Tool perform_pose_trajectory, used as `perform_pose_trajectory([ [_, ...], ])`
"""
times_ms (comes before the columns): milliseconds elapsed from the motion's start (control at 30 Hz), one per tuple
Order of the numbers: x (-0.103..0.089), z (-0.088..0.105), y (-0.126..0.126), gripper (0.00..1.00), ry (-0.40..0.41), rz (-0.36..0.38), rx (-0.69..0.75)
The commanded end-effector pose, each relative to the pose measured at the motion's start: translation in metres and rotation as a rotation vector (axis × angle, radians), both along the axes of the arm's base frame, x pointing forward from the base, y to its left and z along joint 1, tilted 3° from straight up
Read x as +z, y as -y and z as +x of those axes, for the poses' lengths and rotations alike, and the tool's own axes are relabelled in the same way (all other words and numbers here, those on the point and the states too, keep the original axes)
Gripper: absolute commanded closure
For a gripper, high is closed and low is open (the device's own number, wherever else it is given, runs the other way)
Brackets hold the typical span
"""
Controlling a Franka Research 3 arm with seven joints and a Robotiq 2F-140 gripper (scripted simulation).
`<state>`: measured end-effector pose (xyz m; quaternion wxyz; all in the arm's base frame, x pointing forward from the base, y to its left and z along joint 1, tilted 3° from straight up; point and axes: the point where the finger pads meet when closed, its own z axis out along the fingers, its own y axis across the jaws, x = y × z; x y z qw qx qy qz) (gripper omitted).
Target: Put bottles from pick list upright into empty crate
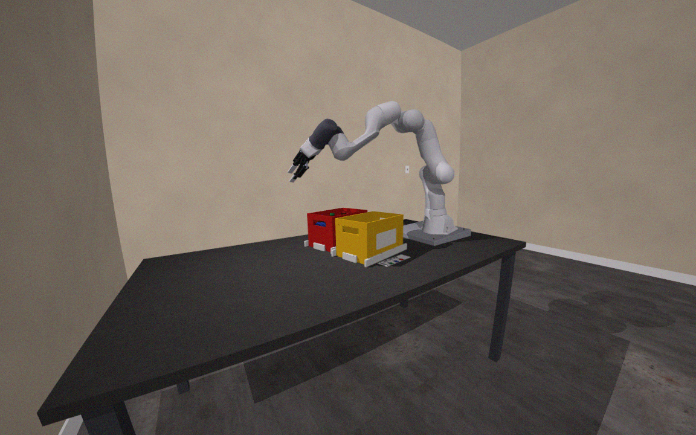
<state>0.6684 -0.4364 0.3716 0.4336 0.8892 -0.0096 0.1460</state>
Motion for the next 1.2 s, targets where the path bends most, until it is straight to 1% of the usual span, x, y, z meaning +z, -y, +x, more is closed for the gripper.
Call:
perform_pose_trajectory([
  [0,-0.004,0.004,-0.017,0.62,0.041,0.040,-0.016],
  [67,-0.005,0.007,-0.026,0.62,0.041,0.040,-0.016],
  [133,-0.005,0.007,-0.026,0.62,0.041,0.040,-0.016],
  [233,-0.005,0.012,-0.040,0.62,0.041,0.040,-0.016],
  [333,-0.005,0.014,-0.055,0.62,0.097,0.119,-0.041],
  [367,-0.005,0.015,-0.060,0.62,0.105,0.129,-0.045],
  [600,-0.004,0.020,-0.095,0.62,0.105,0.129,-0.045],
  [700,-0.003,0.021,-0.098,0.62,0.105,0.129,-0.045],
  [800,-0.003,0.022,-0.113,0.62,0.152,0.213,-0.071],
  [1100,-0.002,0.025,-0.156,0.62,0.157,0.221,-0.073],
  [1167,-0.002,0.024,-0.166,0.62,0.182,0.280,-0.091],
])
